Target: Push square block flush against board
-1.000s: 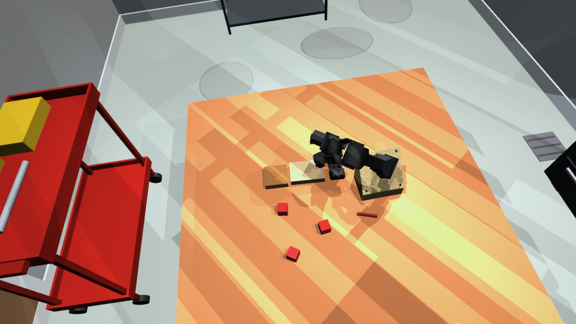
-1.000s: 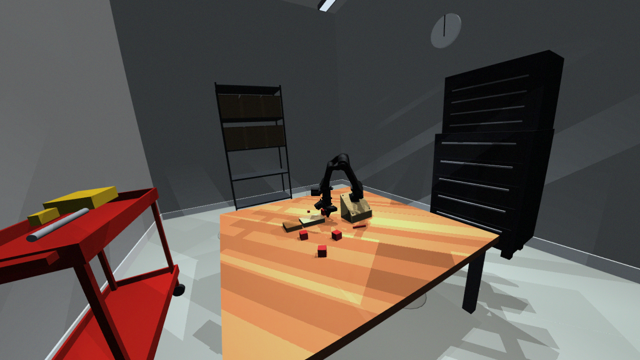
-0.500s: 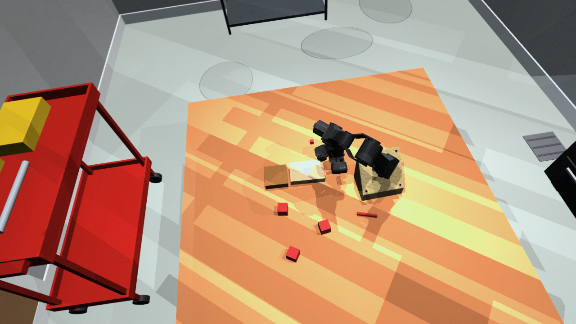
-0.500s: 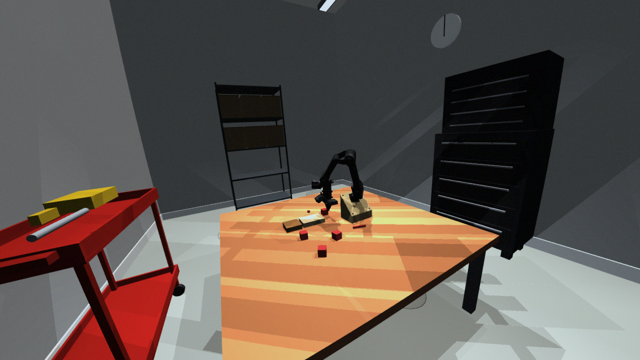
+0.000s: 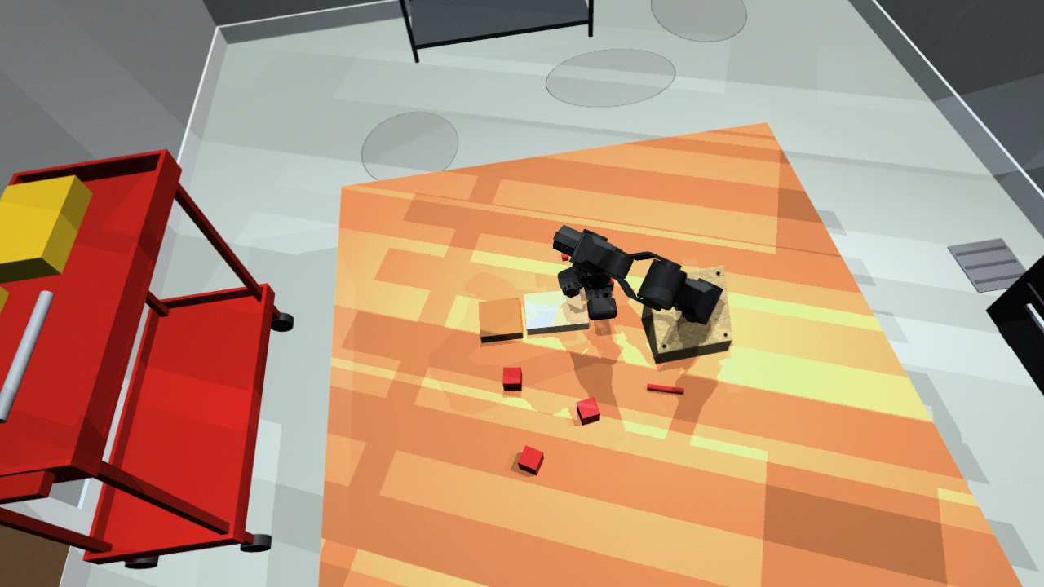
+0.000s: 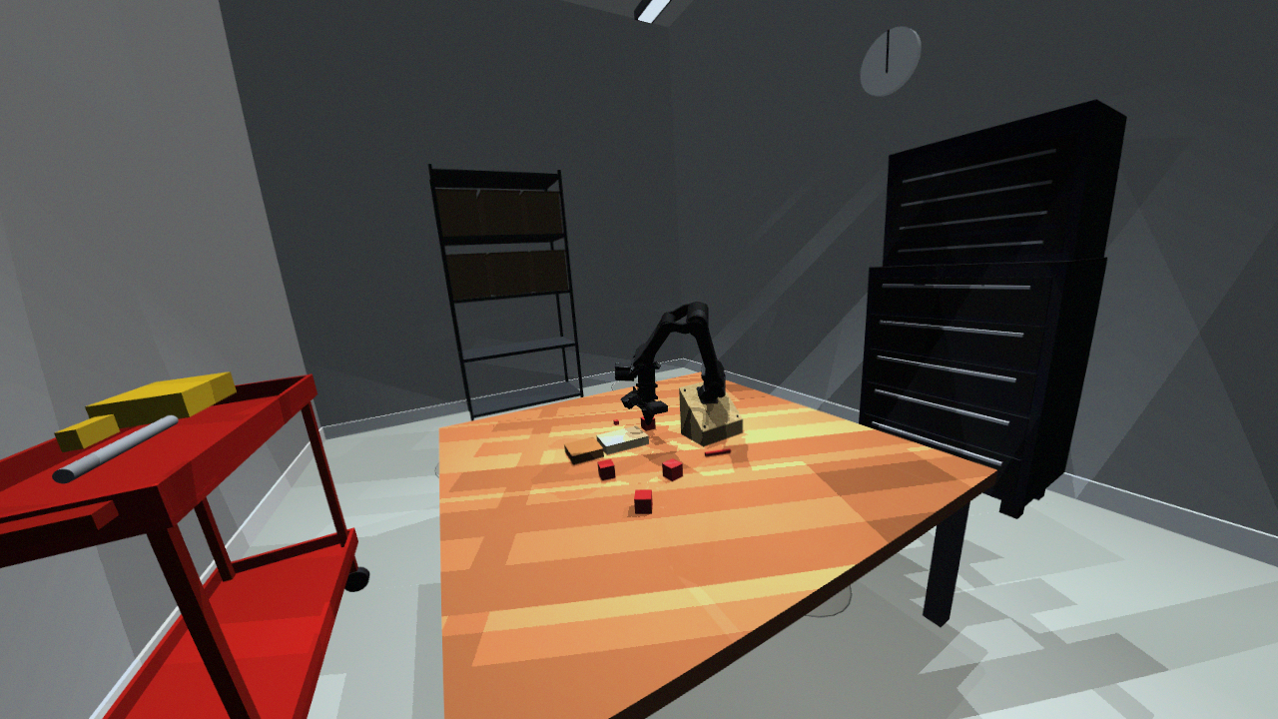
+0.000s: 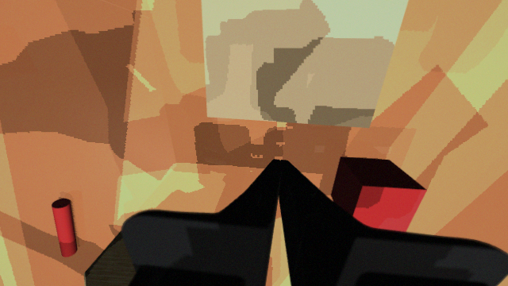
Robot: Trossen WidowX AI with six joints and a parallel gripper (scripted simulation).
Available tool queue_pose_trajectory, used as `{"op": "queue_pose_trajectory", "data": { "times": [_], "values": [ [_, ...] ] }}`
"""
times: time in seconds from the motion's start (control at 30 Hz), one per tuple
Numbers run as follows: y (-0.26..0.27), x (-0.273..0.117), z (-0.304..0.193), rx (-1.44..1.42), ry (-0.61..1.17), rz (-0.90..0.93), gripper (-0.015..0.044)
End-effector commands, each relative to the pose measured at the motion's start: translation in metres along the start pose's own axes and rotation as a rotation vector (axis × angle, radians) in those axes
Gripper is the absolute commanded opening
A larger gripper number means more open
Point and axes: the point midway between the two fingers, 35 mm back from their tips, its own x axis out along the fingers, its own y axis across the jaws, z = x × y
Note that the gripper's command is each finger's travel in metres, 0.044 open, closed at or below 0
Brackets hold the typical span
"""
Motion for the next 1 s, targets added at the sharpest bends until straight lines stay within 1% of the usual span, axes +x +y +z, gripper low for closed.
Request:
{"op": "queue_pose_trajectory", "data": {
  "times": [0.0, 0.3, 0.97],
  "values": [
    [0.006, 0.039, -0.006, 0.006, 0.022, 0.018, 0.0],
    [0.006, 0.041, -0.004, 0.006, 0.022, 0.018, 0.0],
    [0.004, 0.041, 0.027, 0.005, 0.02, 0.016, 0.0]
  ]
}}
